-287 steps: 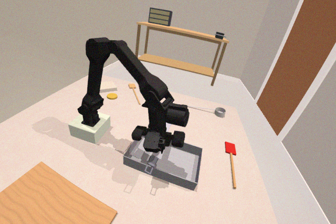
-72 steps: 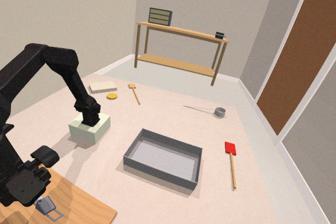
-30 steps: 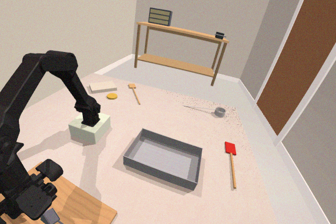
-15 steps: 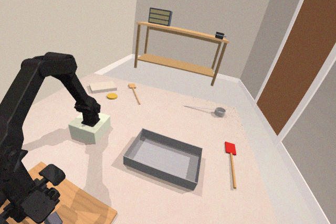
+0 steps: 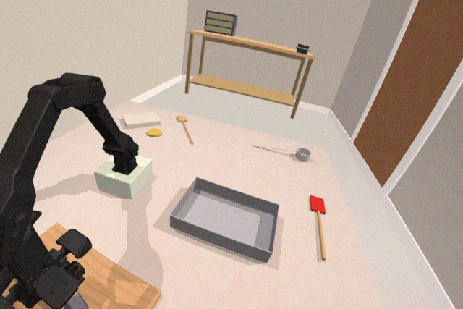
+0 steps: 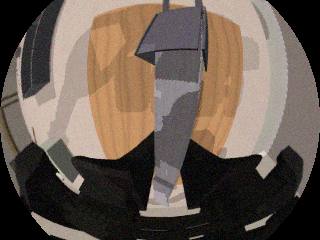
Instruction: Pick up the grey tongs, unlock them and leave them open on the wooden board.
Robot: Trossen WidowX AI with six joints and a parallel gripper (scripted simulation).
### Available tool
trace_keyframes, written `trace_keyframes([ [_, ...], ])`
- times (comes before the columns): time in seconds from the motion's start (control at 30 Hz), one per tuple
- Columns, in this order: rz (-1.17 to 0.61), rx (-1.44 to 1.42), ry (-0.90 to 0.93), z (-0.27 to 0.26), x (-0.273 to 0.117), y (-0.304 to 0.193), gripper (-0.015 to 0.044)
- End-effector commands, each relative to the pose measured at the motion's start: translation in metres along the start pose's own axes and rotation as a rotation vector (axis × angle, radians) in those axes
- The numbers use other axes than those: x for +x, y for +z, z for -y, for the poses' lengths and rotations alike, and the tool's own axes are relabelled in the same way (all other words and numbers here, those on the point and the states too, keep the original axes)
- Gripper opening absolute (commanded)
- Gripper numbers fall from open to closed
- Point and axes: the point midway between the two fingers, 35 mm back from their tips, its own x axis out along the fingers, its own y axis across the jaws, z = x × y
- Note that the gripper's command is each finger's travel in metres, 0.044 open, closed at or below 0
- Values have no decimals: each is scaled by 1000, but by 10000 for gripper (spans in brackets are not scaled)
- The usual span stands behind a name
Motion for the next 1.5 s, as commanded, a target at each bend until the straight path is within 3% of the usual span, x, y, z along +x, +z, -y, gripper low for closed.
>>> trace_keyframes([
  [0.0,0,0,-1,0,0,0,34],
  [0.53,0,0,-1,0,0,0,440],
  [0.73,-1,1,1,-26,-22,6,440],
  [1.1,-7,4,9,-148,-81,1,440],
  [1.3,-6,4,9,-150,-83,1,440],
  [1.47,2,0,5,-149,-116,2,440],
])
